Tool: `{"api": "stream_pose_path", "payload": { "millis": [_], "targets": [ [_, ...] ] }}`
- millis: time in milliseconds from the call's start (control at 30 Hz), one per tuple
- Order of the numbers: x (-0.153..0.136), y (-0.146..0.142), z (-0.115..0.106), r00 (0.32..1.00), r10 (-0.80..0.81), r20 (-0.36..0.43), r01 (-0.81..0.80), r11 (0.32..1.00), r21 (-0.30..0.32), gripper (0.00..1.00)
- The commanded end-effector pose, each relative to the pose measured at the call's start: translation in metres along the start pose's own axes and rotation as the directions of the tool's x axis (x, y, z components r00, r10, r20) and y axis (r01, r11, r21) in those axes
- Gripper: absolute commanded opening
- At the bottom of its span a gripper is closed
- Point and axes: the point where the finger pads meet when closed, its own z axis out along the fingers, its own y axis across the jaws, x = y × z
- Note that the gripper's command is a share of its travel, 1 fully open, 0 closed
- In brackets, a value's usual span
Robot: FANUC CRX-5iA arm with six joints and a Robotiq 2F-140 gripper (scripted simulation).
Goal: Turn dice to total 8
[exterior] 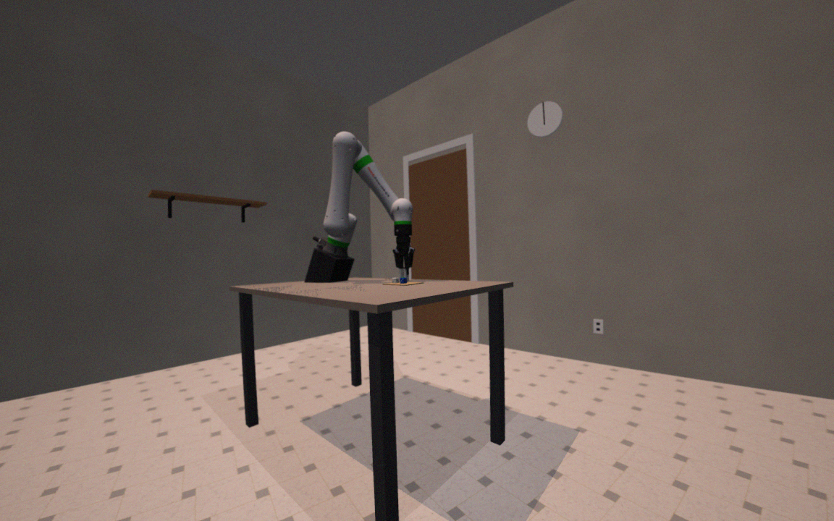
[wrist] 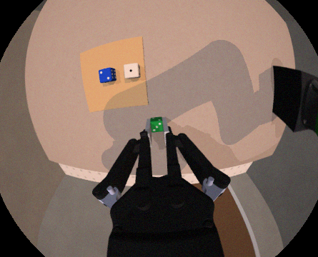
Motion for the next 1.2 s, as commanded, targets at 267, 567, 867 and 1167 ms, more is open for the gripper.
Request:
{"api": "stream_pose_path", "payload": {
  "millis": [267,567,867,1167],
  "targets": [
    [0.0,0.0,-0.025,1.0,0.0,0.0,0.0,1.0,0.0,0.13],
    [0.0,0.0,-0.088,1.0,0.0,0.0,0.0,1.0,0.0,0.13],
    [0.0,0.0,-0.1,1.0,0.0,0.0,0.0,1.0,0.0,0.13],
    [-0.013,-0.035,-0.098,0.992,0.125,0.0,-0.125,0.992,0.0,0.13]
  ]
}}
